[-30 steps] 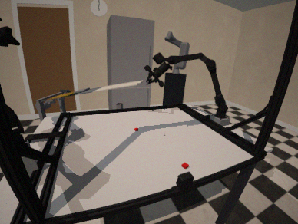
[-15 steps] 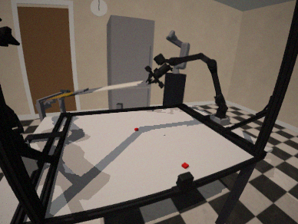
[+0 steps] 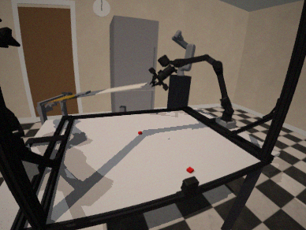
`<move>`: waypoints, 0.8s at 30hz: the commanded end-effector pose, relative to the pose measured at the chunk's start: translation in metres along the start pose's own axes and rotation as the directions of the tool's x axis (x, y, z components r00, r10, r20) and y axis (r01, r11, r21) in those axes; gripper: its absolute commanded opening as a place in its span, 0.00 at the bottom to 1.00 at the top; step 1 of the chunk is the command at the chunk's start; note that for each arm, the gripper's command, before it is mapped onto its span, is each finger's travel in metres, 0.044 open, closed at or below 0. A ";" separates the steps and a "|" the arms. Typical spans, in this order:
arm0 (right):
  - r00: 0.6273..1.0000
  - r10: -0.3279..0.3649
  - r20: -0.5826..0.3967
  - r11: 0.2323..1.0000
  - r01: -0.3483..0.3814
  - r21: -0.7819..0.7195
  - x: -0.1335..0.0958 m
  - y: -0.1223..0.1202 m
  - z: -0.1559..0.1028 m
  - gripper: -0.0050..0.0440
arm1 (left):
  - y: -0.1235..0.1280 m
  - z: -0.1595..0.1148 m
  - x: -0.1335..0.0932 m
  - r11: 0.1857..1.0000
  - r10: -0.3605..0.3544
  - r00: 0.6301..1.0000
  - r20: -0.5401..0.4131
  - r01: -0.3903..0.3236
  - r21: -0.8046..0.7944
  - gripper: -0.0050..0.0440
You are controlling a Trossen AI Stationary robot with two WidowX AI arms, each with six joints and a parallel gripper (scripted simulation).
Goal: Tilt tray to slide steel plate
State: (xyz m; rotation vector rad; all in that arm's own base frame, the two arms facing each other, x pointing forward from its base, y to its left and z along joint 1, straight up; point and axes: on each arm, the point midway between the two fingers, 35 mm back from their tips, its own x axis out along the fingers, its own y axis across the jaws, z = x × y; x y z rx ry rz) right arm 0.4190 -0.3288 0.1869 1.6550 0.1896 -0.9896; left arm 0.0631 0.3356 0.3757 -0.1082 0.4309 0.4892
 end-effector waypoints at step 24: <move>0.998 0.065 0.006 0.998 -0.065 -0.001 -0.019 0.031 0.001 0.10 | 0.000 0.000 0.000 1.000 -0.003 1.000 0.002 0.003 0.000 1.00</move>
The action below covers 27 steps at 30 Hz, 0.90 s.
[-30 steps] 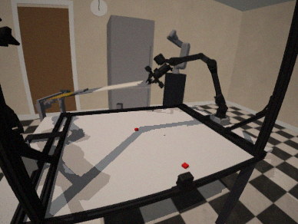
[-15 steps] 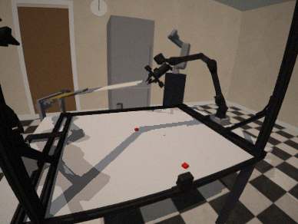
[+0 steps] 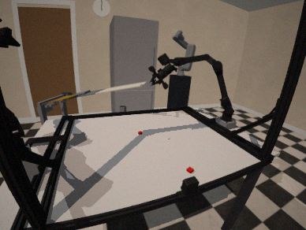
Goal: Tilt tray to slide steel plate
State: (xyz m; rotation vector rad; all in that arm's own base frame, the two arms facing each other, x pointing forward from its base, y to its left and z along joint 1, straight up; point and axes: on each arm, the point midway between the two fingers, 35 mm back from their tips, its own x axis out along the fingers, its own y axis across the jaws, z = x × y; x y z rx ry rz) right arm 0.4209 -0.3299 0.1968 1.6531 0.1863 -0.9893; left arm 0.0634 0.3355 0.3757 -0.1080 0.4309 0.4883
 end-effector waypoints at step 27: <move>0.998 0.068 0.004 0.998 -0.068 0.000 -0.013 0.022 0.001 0.10 | 0.000 0.000 0.000 1.000 -0.002 1.000 0.002 0.002 0.000 1.00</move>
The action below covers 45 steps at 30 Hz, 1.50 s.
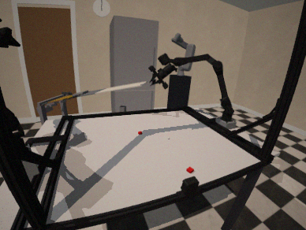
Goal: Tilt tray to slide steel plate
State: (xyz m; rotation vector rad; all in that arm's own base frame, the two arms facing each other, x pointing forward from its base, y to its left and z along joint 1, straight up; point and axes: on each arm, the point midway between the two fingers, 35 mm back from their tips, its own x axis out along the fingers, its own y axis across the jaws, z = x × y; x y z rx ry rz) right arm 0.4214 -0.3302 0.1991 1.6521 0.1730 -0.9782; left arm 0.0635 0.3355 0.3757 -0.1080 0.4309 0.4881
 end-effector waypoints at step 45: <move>0.997 -0.072 0.003 0.997 0.072 0.001 0.010 -0.019 0.001 0.10 | 0.000 0.000 0.000 1.000 -0.002 1.000 0.002 0.002 0.000 1.00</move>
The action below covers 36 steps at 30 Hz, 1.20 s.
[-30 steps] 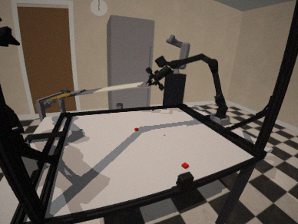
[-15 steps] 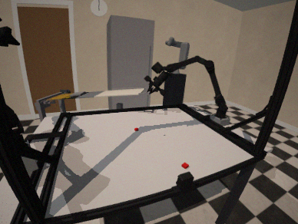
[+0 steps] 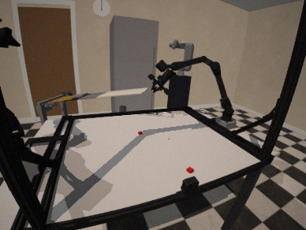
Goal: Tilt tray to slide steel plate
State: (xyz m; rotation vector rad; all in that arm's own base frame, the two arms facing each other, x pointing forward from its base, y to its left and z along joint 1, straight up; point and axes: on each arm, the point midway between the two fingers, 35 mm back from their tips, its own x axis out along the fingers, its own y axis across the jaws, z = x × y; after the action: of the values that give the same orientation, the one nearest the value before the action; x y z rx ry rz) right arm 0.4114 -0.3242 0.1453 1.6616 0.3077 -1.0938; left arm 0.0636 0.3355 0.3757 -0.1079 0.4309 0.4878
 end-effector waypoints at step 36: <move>0.989 0.146 0.007 0.989 -0.146 -0.002 -0.037 0.045 0.001 0.10 | 0.000 0.000 0.000 1.000 -0.002 1.000 0.002 0.002 0.000 1.00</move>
State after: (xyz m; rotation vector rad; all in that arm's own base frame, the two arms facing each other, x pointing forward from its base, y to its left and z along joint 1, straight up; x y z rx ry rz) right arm 0.4162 -0.3270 0.1739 1.6582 0.2483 -1.0410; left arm 0.0636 0.3355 0.3756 -0.1080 0.4309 0.4876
